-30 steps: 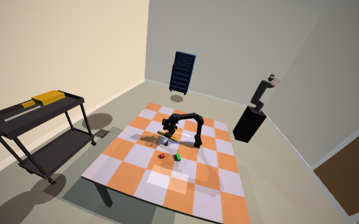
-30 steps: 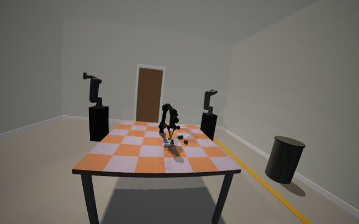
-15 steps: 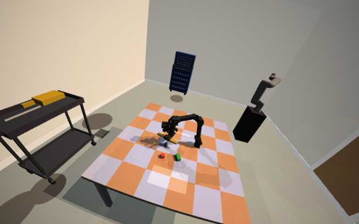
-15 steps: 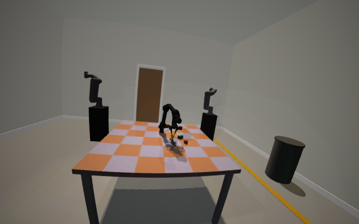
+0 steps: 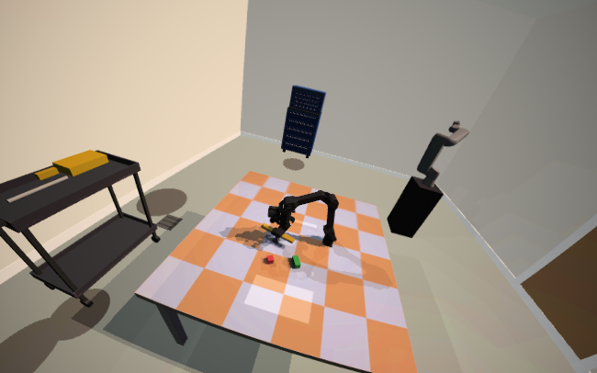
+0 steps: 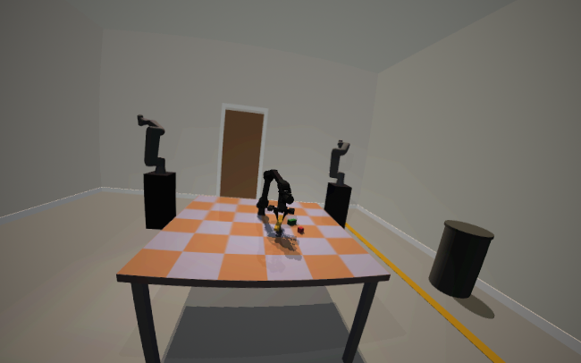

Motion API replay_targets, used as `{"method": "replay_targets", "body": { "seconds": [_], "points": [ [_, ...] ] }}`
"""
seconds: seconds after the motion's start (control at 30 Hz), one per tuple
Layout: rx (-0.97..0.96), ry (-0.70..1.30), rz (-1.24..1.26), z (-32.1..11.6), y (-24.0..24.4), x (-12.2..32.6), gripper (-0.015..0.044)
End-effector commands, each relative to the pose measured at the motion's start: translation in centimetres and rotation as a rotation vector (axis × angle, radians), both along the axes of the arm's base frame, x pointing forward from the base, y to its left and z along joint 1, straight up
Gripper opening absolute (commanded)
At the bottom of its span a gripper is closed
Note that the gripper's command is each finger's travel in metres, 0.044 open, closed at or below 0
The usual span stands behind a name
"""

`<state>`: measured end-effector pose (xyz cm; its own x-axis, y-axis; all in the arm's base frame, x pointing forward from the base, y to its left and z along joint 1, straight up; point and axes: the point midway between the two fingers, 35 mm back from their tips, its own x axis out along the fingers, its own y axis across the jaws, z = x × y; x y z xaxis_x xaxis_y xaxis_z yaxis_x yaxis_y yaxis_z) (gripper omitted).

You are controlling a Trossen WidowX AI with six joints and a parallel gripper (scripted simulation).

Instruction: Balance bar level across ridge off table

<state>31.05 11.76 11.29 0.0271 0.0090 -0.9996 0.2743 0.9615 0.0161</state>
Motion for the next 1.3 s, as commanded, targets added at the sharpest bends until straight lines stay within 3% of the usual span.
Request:
{"method": "replay_targets", "body": {
  "seconds": [0.0, 1.27],
  "points": [
    [0.001, 0.002, -0.005, -0.65, 0.04, 0.00, 0.0000],
    [0.001, 0.002, -0.005, -1.31, 0.05, 0.02, 0.0000]
  ]
}}
